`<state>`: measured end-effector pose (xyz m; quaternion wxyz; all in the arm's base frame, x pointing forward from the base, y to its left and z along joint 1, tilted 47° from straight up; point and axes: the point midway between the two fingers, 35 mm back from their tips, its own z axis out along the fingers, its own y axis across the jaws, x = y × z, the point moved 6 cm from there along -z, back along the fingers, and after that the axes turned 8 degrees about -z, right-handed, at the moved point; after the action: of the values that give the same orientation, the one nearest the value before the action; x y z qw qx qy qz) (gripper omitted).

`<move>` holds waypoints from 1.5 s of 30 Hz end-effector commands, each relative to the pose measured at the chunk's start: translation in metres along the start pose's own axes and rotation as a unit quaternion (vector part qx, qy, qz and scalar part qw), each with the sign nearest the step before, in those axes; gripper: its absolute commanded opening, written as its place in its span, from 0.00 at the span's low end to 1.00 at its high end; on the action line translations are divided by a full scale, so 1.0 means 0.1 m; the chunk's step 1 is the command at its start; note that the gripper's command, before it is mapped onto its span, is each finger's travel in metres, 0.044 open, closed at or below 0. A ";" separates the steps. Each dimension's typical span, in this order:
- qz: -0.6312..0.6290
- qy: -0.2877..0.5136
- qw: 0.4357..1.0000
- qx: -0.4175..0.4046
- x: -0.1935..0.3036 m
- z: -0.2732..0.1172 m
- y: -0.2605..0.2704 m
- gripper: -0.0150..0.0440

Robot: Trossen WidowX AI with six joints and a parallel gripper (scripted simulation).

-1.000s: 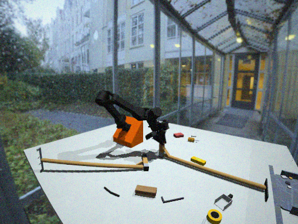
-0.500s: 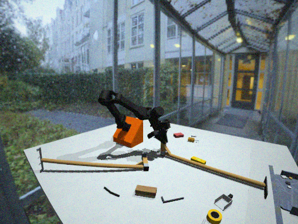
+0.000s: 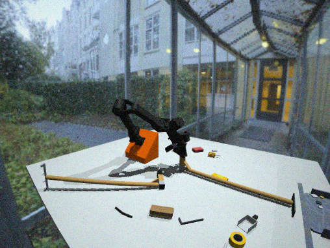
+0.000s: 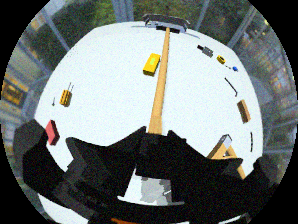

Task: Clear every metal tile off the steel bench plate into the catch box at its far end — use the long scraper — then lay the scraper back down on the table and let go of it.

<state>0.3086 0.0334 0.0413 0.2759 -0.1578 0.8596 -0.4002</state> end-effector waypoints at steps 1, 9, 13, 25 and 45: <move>-0.001 -0.006 1.000 -0.004 -0.03 -0.02 0.07 0.25; -0.001 -0.006 1.000 -0.003 -0.03 -0.03 0.18 0.25; -0.001 -0.007 1.000 -0.003 -0.02 -0.04 0.23 0.25; -0.001 -0.009 1.000 -0.001 -0.01 -0.06 0.39 0.25; -0.003 -0.008 1.000 -0.004 -0.17 0.03 0.45 0.25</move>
<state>0.3145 0.0654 0.0090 0.2769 -0.1632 0.8586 -0.3994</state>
